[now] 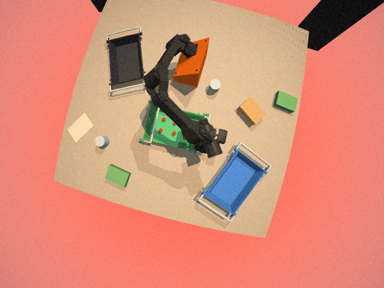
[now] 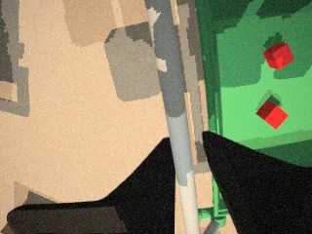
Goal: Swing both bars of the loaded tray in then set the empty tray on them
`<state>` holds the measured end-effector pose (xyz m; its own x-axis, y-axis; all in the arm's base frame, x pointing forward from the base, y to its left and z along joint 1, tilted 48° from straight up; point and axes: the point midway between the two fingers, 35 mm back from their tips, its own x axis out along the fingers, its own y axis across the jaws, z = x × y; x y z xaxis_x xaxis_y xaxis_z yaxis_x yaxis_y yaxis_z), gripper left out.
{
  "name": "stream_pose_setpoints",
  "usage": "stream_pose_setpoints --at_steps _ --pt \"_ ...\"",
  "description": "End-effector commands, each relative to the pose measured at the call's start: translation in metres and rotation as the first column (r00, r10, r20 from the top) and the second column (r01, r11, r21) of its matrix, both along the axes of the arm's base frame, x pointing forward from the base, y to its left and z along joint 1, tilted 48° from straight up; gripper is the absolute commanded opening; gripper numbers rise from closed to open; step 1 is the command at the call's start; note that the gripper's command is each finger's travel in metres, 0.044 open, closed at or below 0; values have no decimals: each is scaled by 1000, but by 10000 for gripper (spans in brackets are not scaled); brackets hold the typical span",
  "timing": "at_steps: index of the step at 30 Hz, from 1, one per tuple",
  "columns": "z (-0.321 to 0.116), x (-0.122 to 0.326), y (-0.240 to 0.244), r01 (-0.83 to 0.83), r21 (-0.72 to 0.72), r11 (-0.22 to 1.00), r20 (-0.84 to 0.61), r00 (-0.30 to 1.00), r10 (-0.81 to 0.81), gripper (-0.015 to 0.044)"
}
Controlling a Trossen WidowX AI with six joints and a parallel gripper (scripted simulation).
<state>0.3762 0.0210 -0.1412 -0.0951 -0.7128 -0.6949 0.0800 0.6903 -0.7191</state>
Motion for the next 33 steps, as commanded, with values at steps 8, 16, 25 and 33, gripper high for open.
stream_pose_setpoints --at_steps 8,16,25,33 --pt "24 -3 -41 6 -25 1000 -1 1000 -6 89" --pt "32 -3 -46 6 -25 1000 -1 1000 -6 89" --pt "45 -1 -26 2 -30 1000 -8 1000 -2 89" --pt "45 -1 -26 2 -30 1000 -8 1000 -2 89"
